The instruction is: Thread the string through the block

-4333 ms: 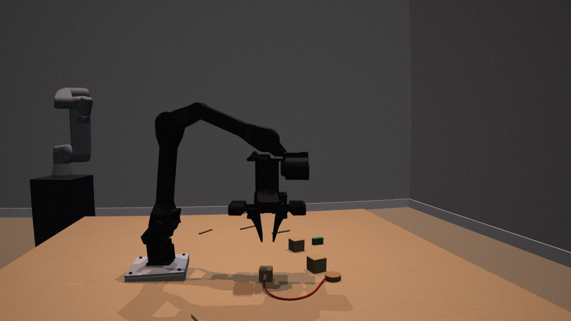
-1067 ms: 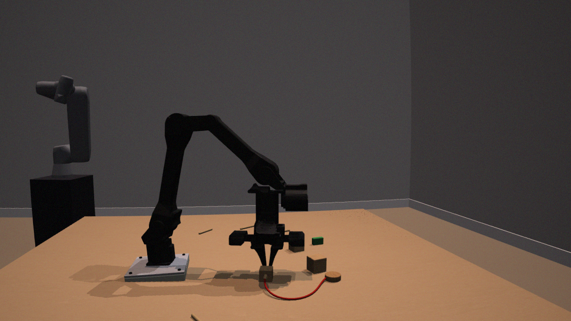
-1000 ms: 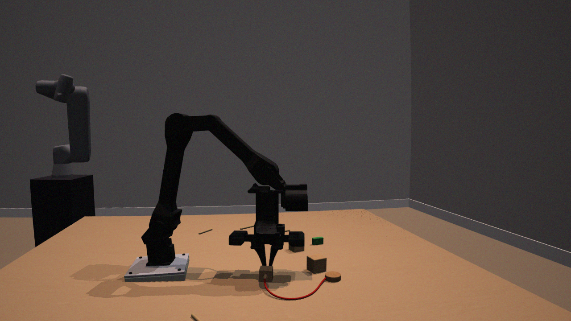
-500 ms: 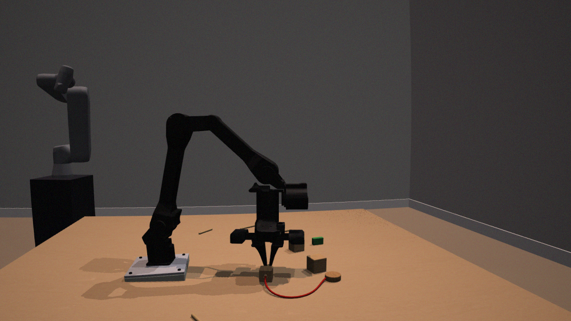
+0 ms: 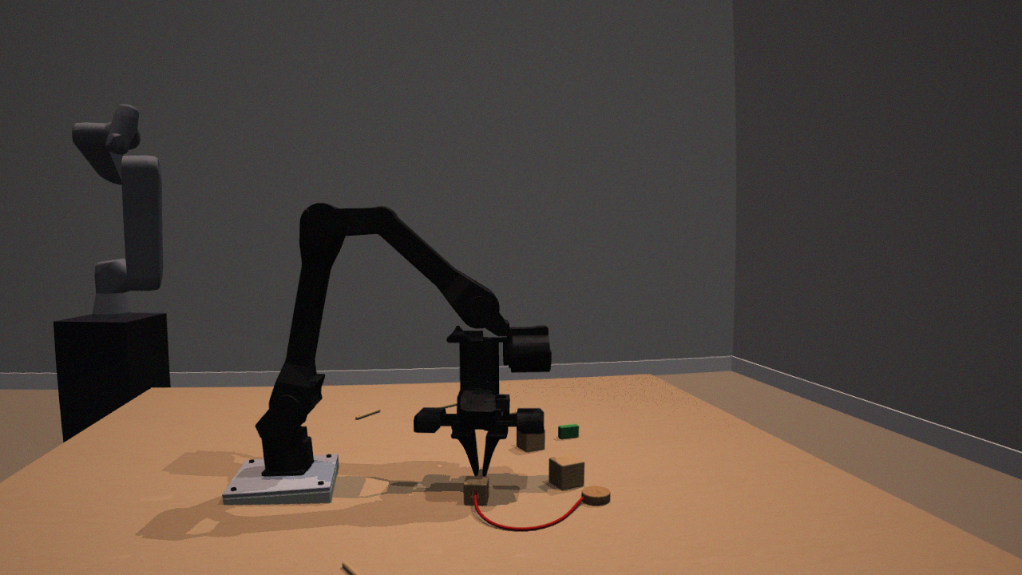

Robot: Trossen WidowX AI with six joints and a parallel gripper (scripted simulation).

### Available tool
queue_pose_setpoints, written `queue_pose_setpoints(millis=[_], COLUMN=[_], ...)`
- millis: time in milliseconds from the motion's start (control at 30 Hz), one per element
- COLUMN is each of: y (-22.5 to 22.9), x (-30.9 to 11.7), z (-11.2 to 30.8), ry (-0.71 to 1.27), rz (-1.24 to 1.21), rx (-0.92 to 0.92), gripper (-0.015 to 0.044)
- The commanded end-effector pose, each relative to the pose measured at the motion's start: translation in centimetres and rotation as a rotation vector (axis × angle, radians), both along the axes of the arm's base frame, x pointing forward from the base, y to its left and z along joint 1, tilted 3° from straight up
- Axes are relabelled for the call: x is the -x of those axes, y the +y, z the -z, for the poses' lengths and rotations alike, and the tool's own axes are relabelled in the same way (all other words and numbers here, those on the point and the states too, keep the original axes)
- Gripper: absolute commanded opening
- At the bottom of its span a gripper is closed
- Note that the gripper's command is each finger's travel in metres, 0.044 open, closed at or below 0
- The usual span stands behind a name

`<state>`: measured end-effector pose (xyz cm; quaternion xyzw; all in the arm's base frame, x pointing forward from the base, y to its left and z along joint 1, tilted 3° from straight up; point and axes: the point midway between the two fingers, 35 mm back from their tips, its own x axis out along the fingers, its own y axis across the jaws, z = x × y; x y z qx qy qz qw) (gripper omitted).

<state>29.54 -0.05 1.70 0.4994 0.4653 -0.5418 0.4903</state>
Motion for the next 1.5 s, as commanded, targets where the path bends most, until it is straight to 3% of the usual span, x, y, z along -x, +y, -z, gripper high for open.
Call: queue_pose_setpoints(millis=[0,1467], y=[0.6,5.4], x=[-0.1,-0.4], z=[0.1,0.0], ry=[0.000,-0.019], rz=[0.002,0.002], rx=[-0.001,-0.005], gripper=[0.0000,0.0000])
